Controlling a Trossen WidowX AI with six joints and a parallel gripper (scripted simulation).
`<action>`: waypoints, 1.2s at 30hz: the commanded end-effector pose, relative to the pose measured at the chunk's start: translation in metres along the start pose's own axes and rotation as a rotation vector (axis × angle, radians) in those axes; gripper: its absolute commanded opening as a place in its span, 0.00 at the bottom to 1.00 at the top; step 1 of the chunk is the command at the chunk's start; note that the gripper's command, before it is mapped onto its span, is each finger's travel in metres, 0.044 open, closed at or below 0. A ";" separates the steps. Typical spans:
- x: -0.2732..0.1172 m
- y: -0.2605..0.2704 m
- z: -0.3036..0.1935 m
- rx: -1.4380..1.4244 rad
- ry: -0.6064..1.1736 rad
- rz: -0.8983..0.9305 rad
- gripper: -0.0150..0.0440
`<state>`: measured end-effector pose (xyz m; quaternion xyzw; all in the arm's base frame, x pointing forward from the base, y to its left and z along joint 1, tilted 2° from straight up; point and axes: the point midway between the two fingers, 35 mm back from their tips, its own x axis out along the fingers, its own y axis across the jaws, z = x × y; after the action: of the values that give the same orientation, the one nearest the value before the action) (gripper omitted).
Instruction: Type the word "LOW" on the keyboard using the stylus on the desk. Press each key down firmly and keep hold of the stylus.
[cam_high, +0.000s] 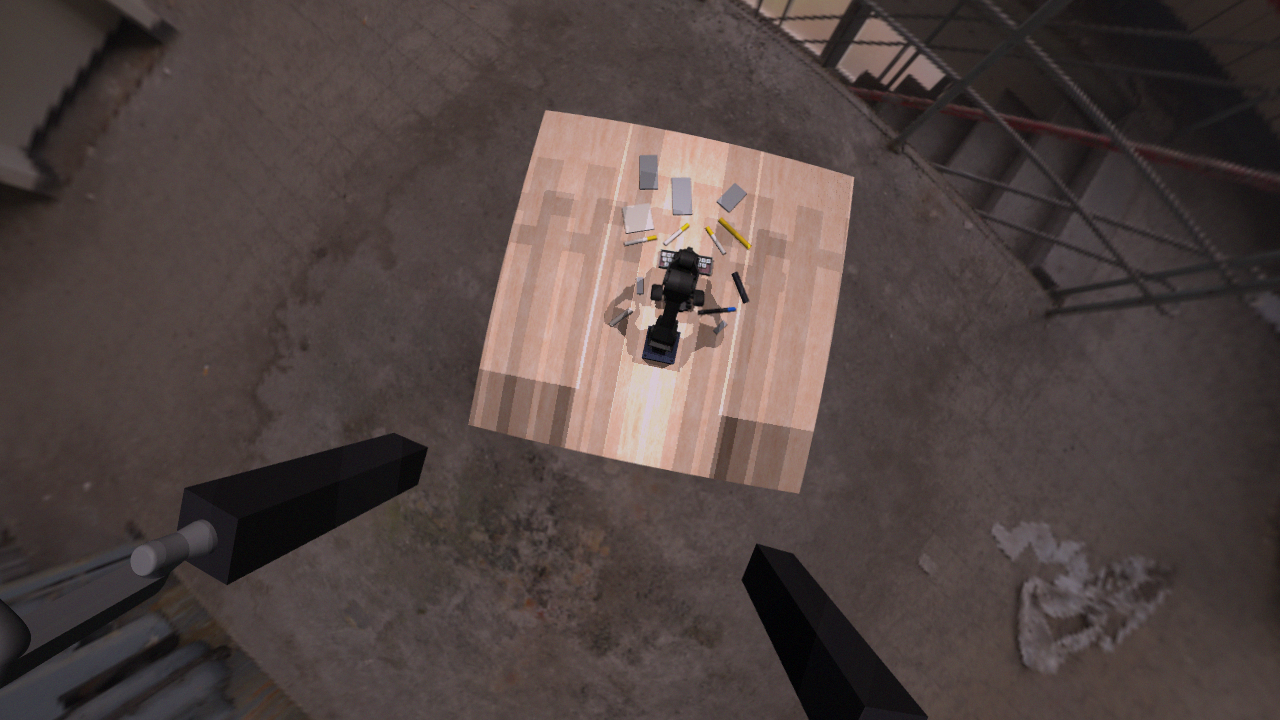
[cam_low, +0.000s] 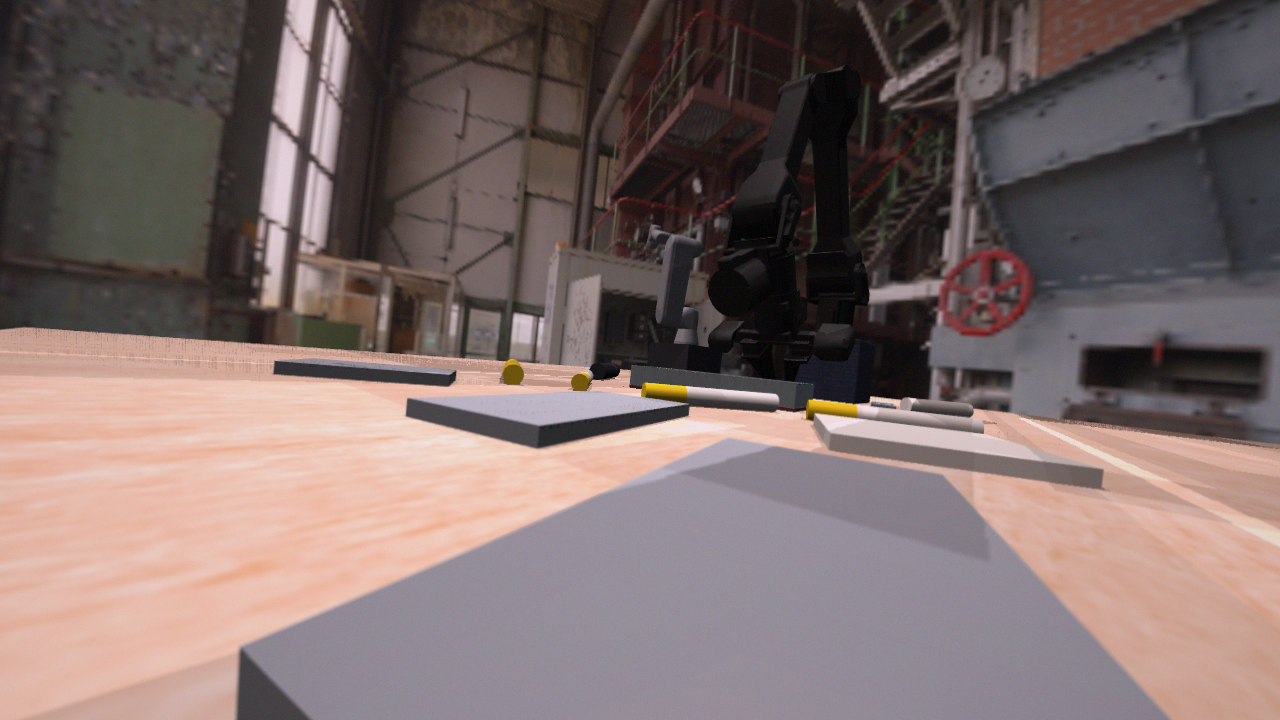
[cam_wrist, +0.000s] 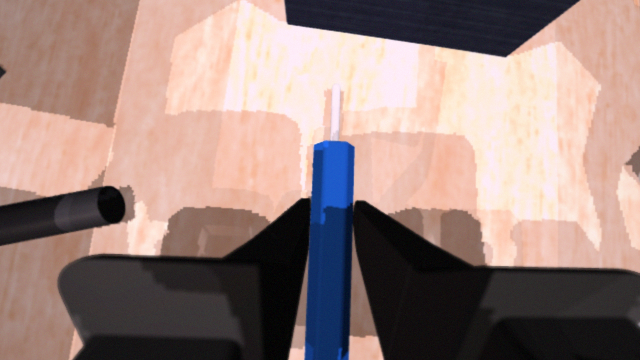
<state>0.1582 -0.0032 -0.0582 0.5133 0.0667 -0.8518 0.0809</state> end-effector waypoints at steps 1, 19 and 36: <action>0.000 0.000 0.000 0.000 0.002 0.001 0.25; -0.041 0.000 0.022 -0.003 0.003 -0.001 0.25; -0.050 0.010 0.010 -0.626 -0.045 0.152 0.25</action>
<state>0.1718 -0.0105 -0.0094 0.4659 0.2540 -0.8046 0.2665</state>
